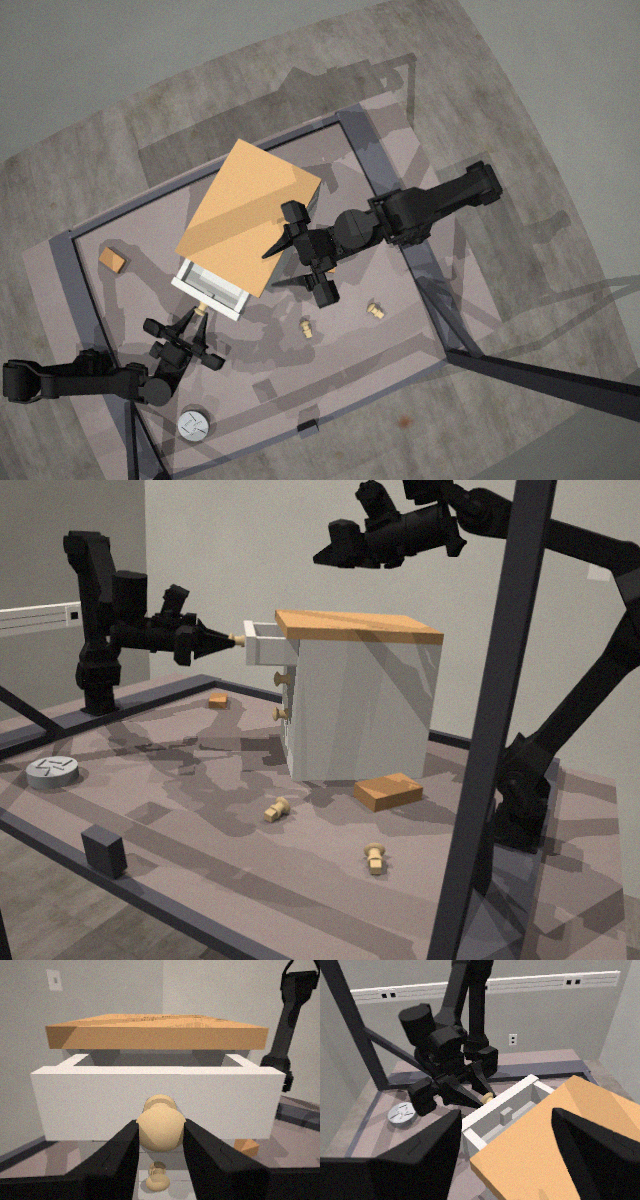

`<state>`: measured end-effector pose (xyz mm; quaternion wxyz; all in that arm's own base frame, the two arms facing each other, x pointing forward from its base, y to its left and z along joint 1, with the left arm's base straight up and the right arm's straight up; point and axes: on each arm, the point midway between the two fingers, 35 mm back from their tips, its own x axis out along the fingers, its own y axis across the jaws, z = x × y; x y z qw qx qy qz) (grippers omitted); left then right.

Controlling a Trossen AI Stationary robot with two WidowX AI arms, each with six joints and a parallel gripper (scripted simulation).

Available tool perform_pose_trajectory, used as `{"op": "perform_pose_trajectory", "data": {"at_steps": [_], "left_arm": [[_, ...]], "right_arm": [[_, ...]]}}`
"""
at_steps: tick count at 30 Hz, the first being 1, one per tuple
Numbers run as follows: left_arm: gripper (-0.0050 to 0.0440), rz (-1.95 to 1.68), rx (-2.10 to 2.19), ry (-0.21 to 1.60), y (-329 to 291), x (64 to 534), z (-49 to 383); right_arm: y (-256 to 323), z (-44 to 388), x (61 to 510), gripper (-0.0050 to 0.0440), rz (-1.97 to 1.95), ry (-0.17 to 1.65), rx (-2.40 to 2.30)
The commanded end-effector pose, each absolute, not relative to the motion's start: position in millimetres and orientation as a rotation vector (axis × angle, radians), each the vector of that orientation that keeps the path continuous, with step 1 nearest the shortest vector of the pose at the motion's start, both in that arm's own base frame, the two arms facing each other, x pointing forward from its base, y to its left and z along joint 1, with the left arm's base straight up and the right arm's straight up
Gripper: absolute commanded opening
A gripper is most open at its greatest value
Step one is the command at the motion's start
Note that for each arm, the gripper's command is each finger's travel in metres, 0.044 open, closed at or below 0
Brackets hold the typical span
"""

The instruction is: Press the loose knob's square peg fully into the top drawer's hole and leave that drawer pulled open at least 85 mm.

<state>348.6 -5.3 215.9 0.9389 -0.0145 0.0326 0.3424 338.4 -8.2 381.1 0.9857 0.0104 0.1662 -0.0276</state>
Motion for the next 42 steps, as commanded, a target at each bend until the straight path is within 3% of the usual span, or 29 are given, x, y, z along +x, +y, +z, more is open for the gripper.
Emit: {"op": "perform_pose_trajectory", "data": {"at_steps": [1, 9, 16, 23, 25, 36, 42], "left_arm": [[0.008, 0.694, -0.047, 0.048, -8, 345, 223], [0.008, 0.695, -0.045, 0.051, -10, 344, 222], [0.0248, 0.694, -0.049, 0.048, -11, 342, 224], [0.0256, 0.694, -0.05, 0.048, -19, 332, 224], [0.03, 0.694, -0.05, 0.048, -21, 328, 224], [0.03, 0.694, -0.053, 0.047, -28, 323, 226], [0.03, 0.693, -0.049, 0.049, -27, 325, 226]], "right_arm": [[-9, 405, 328, 0.024, -0.051, 0.279, 0.016], [-8, 411, 323, 0.024, -0.041, 0.277, 0.016], [-8, 404, 326, 0.024, -0.044, 0.294, 0.019], [-9, 401, 331, 0.024, -0.043, 0.3, 0.016], [-9, 400, 333, 0.024, -0.043, 0.3, 0.016], [-12, 389, 357, 0.024, -0.036, 0.376, 0.011], [-17, 362, 396, 0.024, -0.024, 0.528, 0.005]]}}
